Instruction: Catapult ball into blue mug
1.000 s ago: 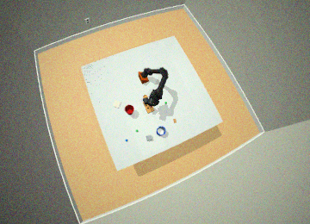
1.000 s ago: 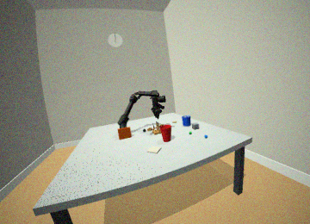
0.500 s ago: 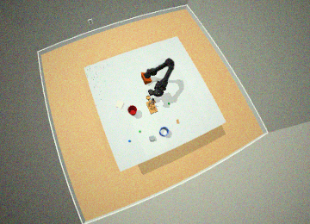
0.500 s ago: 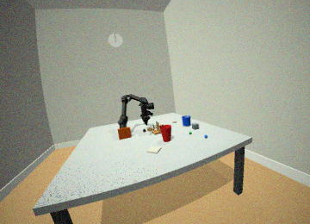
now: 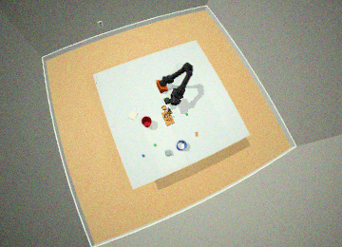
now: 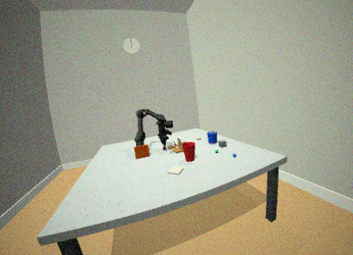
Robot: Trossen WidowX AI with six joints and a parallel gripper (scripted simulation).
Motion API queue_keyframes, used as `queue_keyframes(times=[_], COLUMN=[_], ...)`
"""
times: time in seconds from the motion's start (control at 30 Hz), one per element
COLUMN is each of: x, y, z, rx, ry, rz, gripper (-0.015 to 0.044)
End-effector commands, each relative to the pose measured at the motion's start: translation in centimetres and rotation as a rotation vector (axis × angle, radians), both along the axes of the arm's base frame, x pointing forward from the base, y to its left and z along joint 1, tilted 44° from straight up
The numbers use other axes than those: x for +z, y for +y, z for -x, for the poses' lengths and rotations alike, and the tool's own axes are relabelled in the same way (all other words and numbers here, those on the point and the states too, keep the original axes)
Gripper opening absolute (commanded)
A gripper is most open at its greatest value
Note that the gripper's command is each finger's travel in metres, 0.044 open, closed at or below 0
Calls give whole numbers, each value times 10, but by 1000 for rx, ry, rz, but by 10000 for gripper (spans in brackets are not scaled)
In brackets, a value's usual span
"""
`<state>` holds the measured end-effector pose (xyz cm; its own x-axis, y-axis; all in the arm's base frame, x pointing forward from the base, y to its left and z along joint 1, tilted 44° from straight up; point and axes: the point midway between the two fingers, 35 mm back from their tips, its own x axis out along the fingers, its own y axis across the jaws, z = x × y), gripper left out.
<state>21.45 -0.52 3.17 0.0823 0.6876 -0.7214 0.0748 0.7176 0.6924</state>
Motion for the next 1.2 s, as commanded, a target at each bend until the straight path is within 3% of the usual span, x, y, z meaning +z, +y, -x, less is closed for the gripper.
queue_keyframes(times=[0.0,0.73,0.9,1.17], x=[-3,-26,-26,-26], y=[4,26,26,26], z=[-1,-3,-3,-3], rx=[-6,-6,-6,-6], ry=[1,0,0,0], rz=[-5,-7,-7,-7], gripper=[300,300,169,115])
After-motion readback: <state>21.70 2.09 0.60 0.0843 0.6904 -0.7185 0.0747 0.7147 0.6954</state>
